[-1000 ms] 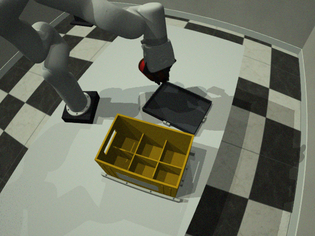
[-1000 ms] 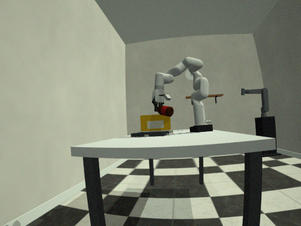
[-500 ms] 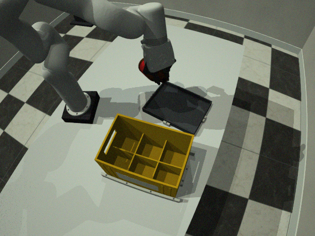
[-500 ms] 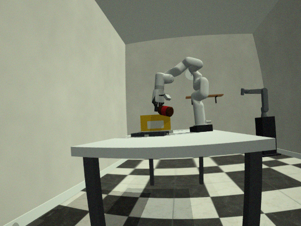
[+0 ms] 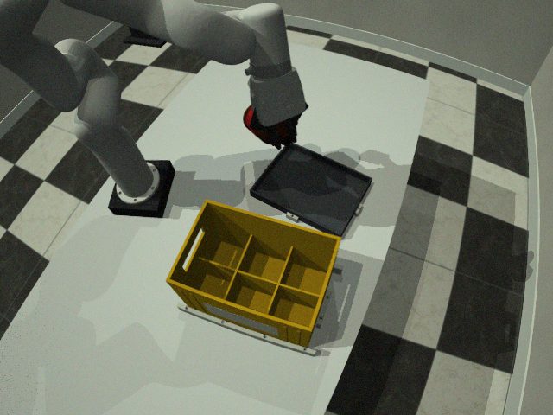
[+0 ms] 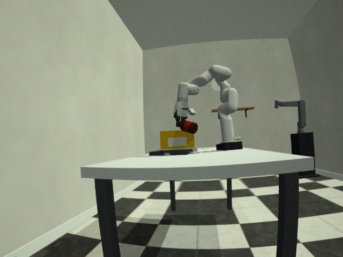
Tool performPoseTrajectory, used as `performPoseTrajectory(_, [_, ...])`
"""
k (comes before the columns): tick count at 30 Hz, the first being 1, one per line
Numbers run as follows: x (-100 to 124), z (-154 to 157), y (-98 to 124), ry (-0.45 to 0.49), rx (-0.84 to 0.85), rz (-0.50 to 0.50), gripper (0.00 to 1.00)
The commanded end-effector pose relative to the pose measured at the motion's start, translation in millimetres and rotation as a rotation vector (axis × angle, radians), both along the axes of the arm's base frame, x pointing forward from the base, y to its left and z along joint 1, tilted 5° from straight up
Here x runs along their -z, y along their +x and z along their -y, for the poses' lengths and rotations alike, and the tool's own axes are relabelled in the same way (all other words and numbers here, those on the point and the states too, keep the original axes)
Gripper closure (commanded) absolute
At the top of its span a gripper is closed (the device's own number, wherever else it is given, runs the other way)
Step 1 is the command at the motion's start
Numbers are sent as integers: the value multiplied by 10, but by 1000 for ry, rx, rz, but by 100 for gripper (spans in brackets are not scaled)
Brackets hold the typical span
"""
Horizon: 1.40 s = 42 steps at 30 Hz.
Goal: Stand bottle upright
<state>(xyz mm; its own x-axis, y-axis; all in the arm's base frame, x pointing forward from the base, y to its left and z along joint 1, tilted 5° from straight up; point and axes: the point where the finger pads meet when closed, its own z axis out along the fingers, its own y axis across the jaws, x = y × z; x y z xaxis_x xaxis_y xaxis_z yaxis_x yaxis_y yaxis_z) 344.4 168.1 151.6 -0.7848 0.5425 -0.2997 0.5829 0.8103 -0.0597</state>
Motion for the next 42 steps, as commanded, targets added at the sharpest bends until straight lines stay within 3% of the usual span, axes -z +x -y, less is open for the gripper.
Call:
performPoseTrajectory(1, [-15,-8,9,-8,0,17,100])
performPoseTrajectory(16, [-24,-18,8,-56,-7,91,100])
performPoseTrajectory(42, [-25,-20,8,-61,-8,101,100])
